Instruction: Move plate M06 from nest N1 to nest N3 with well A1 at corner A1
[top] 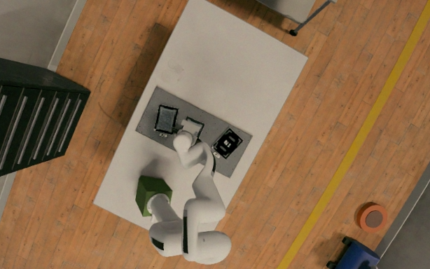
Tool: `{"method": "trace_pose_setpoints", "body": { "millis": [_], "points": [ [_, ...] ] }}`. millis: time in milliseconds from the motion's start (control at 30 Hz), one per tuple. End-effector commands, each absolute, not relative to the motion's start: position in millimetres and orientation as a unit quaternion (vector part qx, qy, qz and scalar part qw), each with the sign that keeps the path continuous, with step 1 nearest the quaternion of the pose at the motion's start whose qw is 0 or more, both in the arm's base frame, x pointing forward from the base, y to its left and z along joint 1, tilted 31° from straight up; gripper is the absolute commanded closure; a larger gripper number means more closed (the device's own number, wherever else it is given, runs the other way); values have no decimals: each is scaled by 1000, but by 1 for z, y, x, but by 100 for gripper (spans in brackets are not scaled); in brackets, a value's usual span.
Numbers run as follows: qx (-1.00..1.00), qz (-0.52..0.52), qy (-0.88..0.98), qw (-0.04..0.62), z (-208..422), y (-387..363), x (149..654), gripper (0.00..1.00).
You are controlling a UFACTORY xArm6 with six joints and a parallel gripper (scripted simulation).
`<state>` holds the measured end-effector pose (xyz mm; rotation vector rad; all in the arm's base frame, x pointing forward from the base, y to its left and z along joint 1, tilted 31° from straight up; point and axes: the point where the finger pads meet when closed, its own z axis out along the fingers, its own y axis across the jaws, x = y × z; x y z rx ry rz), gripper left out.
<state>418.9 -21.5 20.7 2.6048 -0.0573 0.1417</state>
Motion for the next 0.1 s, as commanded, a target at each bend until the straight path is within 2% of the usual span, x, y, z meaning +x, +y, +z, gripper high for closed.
{"method": "trace_pose_setpoints", "body": {
  "millis": [0,67],
  "points": [
    [963,54,-21,262,22,-21,420,0],
    [963,54,-21,262,22,-21,420,0]
  ]
}}
